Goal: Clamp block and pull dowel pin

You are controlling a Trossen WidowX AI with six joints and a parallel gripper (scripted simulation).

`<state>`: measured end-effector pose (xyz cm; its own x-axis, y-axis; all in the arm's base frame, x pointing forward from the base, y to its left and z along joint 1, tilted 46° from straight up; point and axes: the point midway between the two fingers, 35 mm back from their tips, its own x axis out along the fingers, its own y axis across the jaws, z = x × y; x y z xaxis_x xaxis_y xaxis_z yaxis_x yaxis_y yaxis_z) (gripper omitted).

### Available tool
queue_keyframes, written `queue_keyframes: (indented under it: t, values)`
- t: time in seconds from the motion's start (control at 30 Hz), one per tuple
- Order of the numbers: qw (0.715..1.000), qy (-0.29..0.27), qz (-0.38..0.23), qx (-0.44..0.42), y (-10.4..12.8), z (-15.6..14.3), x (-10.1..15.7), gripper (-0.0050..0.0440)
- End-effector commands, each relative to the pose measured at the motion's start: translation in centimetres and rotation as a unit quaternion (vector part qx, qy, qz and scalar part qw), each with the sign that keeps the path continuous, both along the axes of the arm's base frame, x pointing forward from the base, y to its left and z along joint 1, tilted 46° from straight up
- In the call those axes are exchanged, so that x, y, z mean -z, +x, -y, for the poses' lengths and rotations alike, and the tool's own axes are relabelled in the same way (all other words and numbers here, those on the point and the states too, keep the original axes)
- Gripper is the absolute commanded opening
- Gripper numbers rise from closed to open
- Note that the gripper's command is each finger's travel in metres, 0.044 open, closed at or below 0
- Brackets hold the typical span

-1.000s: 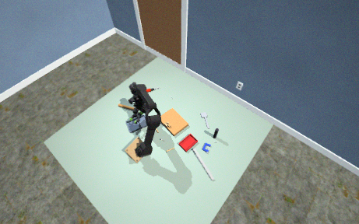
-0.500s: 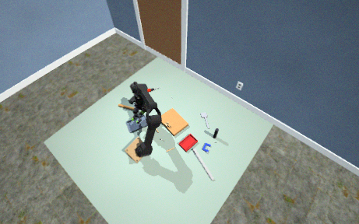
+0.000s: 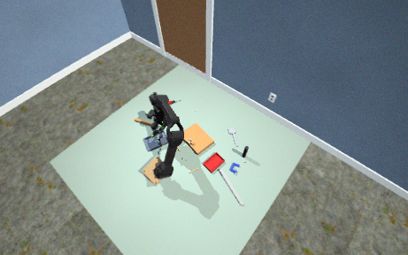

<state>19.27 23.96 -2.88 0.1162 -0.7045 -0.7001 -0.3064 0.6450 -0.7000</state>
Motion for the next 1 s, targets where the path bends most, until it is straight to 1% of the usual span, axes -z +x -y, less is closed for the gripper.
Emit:
queue_keyframes:
  t: [0.0,0.97]
  values:
    - [1.000,0.000,-0.009,-0.010,0.4,-0.1,-0.1,0.0000]
    - [0.995,-0.010,-0.069,-0.070,1.6,0.0,-0.4,0.0000]
